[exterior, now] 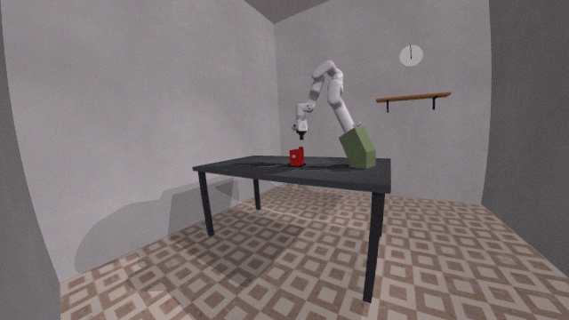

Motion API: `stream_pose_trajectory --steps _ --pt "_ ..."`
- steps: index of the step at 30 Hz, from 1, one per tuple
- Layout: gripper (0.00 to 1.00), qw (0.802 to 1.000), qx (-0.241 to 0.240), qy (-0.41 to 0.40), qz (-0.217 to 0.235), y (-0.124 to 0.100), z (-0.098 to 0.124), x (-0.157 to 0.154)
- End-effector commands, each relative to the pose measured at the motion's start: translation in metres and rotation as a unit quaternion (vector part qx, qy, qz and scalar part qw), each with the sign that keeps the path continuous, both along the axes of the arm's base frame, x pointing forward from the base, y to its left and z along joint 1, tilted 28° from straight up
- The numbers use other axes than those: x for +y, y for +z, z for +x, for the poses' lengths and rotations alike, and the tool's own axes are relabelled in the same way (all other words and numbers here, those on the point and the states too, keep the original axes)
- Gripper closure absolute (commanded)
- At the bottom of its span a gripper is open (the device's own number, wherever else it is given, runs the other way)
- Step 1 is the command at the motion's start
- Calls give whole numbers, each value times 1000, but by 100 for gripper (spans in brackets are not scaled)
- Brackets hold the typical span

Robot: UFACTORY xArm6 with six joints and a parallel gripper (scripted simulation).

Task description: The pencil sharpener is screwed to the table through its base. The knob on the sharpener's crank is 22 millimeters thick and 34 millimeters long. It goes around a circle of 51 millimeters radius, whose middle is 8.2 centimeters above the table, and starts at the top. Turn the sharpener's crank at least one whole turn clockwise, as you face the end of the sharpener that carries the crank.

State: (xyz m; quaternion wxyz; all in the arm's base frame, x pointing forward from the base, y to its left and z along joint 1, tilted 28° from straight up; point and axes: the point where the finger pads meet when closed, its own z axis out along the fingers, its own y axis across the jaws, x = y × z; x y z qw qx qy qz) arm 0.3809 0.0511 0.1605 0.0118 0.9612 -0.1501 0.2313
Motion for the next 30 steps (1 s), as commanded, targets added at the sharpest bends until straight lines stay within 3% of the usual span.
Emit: stream_pose_trajectory --steps 1,18,30 --pt "100 998 -12 -54 14 1 1 0" --pt "100 961 -34 -250 113 1 1 0" --pt "100 895 -51 -400 189 1 1 0"
